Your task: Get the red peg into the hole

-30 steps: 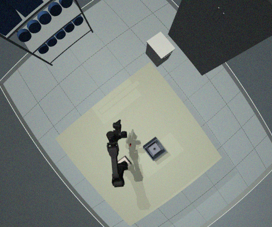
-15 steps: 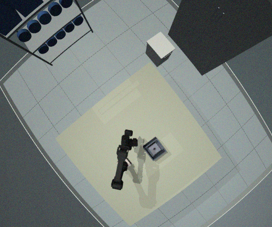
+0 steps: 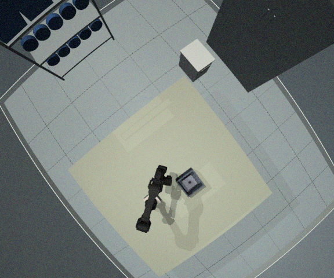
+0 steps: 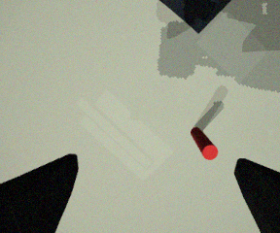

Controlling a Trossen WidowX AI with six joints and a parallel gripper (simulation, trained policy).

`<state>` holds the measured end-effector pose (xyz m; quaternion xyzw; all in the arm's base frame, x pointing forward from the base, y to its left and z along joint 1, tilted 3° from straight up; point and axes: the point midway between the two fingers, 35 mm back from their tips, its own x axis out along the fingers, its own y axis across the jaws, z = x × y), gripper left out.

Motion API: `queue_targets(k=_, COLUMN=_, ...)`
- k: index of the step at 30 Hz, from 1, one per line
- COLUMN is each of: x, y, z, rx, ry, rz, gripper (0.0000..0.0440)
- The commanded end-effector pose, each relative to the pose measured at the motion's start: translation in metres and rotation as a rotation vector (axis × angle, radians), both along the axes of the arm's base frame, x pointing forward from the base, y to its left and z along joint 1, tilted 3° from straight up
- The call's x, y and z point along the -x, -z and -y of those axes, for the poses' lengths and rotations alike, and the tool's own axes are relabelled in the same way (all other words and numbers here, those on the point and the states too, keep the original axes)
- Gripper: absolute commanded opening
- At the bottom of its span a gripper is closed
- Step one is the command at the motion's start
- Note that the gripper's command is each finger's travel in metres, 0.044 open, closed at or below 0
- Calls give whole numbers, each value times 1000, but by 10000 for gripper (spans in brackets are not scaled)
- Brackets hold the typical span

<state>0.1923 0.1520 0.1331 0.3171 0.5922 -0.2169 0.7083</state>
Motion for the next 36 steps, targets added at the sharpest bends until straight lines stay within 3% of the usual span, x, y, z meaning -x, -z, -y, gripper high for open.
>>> queue_targets(k=1, x=9, y=22, z=10, rx=43, ry=39, rz=-75, gripper=440)
queue_targets(k=23, x=24, y=120, z=15, rx=14, ry=175, rz=-125, gripper=433)
queue_targets(k=26, x=26, y=127, z=15, rx=4, ry=197, rz=-133, gripper=382)
queue_targets(k=36, x=29, y=128, z=13, rx=-33, ry=214, rz=-194, gripper=121)
